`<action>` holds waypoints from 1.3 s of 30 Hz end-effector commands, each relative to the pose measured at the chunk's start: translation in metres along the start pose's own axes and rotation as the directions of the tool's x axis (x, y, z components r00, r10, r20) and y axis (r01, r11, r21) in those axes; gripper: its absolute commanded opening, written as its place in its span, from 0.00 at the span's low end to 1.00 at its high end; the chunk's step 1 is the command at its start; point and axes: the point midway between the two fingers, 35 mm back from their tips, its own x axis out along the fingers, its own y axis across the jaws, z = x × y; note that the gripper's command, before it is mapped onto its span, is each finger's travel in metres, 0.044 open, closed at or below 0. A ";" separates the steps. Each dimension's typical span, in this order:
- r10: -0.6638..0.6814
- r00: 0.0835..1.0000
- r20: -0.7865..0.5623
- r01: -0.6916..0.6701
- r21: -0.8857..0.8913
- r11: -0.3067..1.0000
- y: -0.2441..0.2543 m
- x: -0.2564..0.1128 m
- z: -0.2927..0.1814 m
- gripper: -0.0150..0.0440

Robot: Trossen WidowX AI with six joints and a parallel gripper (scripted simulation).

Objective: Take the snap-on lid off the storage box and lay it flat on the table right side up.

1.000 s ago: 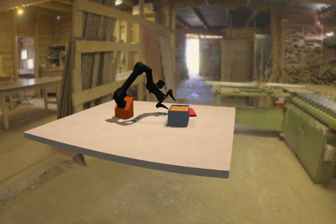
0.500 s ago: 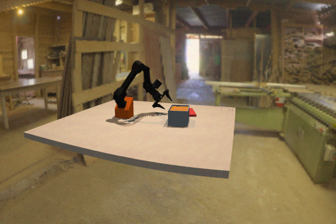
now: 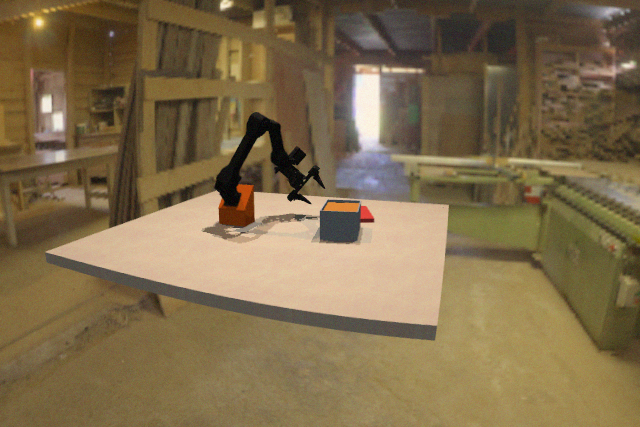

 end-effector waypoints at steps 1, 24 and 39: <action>0.003 1.000 0.004 -0.003 0.010 1.000 0.005 -0.005 0.000 1.00; 0.002 1.000 0.002 -0.002 0.010 1.000 0.027 -0.046 -0.001 1.00; 0.002 1.000 0.001 -0.002 0.010 1.000 0.030 -0.054 -0.001 1.00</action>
